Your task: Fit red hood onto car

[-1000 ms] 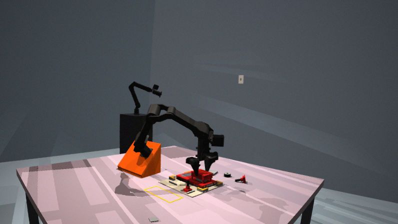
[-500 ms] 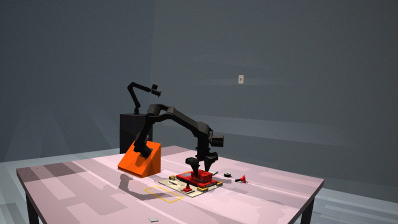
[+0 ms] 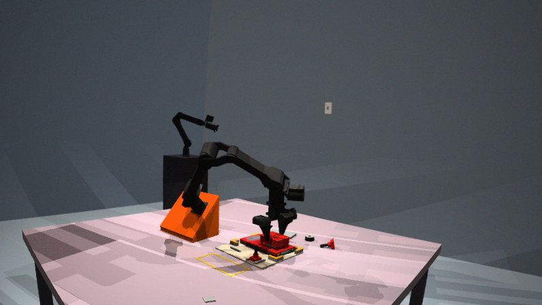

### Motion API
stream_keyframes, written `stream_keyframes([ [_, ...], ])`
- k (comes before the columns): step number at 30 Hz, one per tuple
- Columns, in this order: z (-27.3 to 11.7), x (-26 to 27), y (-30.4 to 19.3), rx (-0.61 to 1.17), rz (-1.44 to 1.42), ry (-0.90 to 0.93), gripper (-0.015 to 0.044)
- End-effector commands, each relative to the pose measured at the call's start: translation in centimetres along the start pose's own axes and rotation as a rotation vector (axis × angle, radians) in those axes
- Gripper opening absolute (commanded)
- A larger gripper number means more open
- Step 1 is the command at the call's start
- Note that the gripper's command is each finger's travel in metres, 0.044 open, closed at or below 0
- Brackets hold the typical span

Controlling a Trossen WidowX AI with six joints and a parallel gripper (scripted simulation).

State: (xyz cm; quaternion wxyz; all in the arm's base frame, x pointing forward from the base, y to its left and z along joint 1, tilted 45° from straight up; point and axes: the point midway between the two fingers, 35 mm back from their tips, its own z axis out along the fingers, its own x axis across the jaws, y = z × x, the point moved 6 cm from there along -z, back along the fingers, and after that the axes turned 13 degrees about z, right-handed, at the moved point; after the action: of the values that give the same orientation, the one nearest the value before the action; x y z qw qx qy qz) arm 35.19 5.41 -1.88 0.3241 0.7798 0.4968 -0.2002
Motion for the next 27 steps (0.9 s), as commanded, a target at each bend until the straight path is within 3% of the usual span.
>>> stream_keyframes([
  [1, 0.35, -0.02, 0.02, 0.001, -0.002, -0.001, 0.0000],
  [23, 0.86, -0.01, 0.01, 0.003, 0.003, 0.002, 0.0000],
  [27, 0.94, -0.02, 0.01, 0.003, 0.003, 0.001, 0.0105],
])
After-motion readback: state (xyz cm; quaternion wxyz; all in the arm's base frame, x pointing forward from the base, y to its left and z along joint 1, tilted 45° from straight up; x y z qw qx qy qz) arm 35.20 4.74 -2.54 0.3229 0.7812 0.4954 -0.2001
